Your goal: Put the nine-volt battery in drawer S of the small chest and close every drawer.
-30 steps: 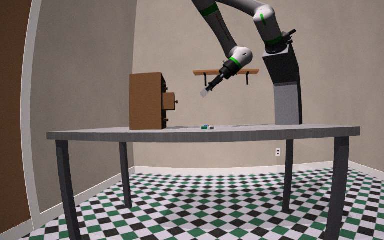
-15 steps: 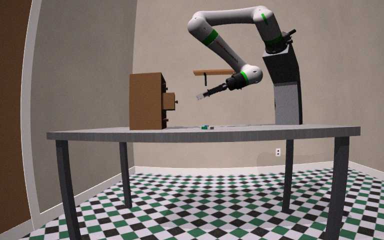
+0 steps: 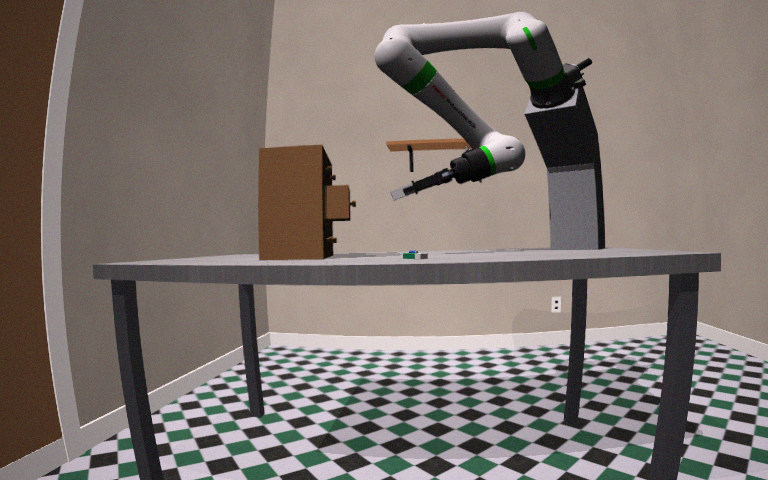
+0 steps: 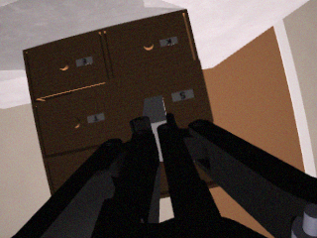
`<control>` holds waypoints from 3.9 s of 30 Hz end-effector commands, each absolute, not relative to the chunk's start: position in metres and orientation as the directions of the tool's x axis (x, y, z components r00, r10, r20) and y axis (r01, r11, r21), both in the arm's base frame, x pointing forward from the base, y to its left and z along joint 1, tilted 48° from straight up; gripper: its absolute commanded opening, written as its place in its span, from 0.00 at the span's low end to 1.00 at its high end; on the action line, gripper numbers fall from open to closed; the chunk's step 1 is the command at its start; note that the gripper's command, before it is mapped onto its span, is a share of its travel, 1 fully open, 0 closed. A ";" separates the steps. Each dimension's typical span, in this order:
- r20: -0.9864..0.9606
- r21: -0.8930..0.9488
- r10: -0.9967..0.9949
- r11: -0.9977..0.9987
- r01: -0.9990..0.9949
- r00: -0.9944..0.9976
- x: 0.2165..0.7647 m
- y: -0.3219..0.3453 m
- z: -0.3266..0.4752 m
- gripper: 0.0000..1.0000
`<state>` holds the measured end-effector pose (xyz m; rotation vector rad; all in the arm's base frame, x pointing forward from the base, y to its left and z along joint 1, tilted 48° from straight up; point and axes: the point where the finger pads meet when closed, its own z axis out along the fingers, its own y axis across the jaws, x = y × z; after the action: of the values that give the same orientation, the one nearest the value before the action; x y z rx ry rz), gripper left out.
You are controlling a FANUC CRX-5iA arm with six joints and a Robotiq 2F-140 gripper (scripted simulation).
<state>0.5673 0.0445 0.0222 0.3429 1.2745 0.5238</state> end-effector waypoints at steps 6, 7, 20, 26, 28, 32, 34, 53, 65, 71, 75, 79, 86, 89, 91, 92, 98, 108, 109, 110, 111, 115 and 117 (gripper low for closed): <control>-0.812 0.520 0.549 0.835 -0.180 0.200 0.578 0.045 0.026 0.00; -0.812 0.520 0.549 0.835 -0.180 0.200 0.581 0.045 0.027 0.00; -0.812 0.520 0.549 0.835 -0.180 0.200 0.616 0.045 0.038 0.00; -0.812 0.520 0.549 0.835 -0.180 0.200 0.628 0.046 0.041 0.00; -0.812 0.520 0.549 0.835 -0.180 0.200 0.629 0.046 0.042 0.00; -0.812 0.520 0.549 0.835 -0.180 0.200 0.629 0.046 0.042 0.00; -0.812 0.520 0.549 0.835 -0.180 0.200 0.629 0.046 0.042 0.00; -0.812 0.520 0.549 0.835 -0.180 0.200 0.629 0.046 0.042 0.00; -0.812 0.520 0.549 0.835 -0.180 0.200 0.630 0.045 0.043 0.00; -0.812 0.520 0.549 0.835 -0.180 0.200 0.631 0.045 0.043 0.00; -0.812 0.520 0.549 0.835 -0.180 0.200 0.633 0.045 0.044 0.00; -0.812 0.520 0.549 0.835 -0.180 0.200 0.635 0.045 0.046 0.00; -0.812 0.520 0.549 0.835 -0.180 0.200 0.641 0.044 0.049 0.00; -0.812 0.520 0.549 0.835 -0.180 0.200 0.642 0.043 0.050 0.00; -0.812 0.520 0.549 0.835 -0.180 0.200 0.644 0.043 0.051 0.00; -0.812 0.520 0.549 0.835 -0.180 0.200 0.645 0.043 0.052 0.00; -0.812 0.520 0.549 0.835 -0.180 0.200 0.653 0.041 0.057 0.00; -0.812 0.520 0.549 0.835 -0.180 0.200 0.665 0.039 0.064 0.00; -0.812 0.520 0.549 0.835 -0.180 0.200 0.666 0.039 0.065 0.00; -0.812 0.520 0.549 0.835 -0.180 0.200 0.668 0.039 0.066 0.00; -0.812 0.520 0.549 0.835 -0.180 0.200 0.669 0.039 0.067 0.00; -0.812 0.520 0.549 0.835 -0.180 0.200 0.676 0.037 0.071 0.00; -0.812 0.520 0.549 0.835 -0.180 0.200 0.679 0.037 0.073 0.00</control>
<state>0.6757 0.0375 0.0713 0.3431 1.2747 0.5237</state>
